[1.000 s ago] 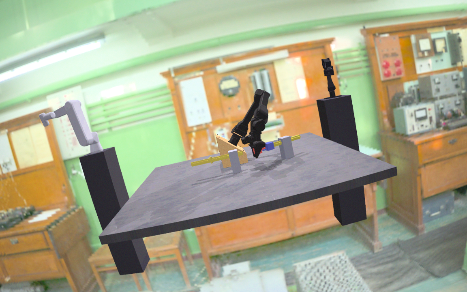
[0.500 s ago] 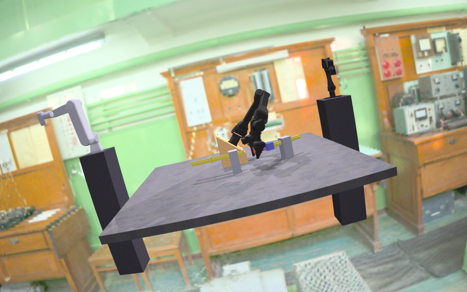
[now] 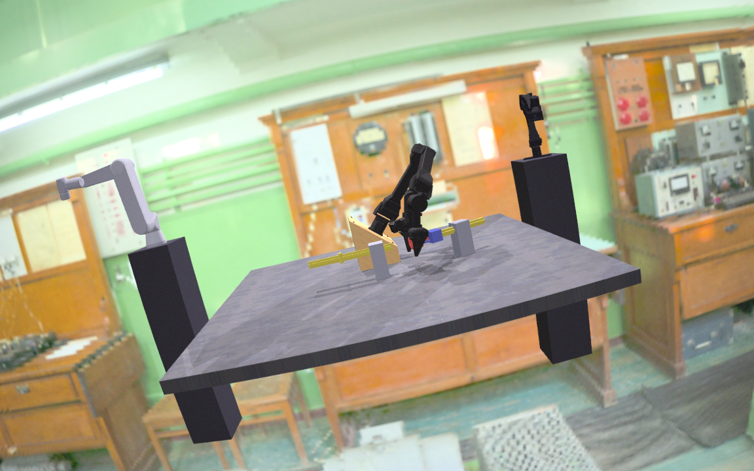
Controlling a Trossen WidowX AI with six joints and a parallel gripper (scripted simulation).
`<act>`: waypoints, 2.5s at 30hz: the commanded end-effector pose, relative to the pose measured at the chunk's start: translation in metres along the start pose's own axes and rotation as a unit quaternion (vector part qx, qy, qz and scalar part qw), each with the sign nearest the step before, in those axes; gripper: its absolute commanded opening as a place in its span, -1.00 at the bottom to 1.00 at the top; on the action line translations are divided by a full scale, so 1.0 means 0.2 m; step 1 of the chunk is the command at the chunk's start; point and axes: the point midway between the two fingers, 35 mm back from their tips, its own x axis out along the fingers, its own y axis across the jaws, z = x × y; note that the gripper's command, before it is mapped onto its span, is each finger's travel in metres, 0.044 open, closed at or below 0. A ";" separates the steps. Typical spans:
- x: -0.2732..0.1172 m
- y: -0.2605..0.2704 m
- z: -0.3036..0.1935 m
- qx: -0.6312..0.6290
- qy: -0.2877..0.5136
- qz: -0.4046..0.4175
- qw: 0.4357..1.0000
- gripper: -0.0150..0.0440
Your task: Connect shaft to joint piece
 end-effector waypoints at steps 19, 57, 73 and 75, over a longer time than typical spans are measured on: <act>-0.14 0.00 0.02 -0.006 0.092 0.015 0.996 1.00; -0.79 -0.02 0.16 -0.564 0.073 0.068 0.820 1.00; -0.56 -0.02 0.46 -0.645 0.065 0.071 0.758 1.00; -0.56 -0.02 0.46 -0.645 0.065 0.071 0.758 1.00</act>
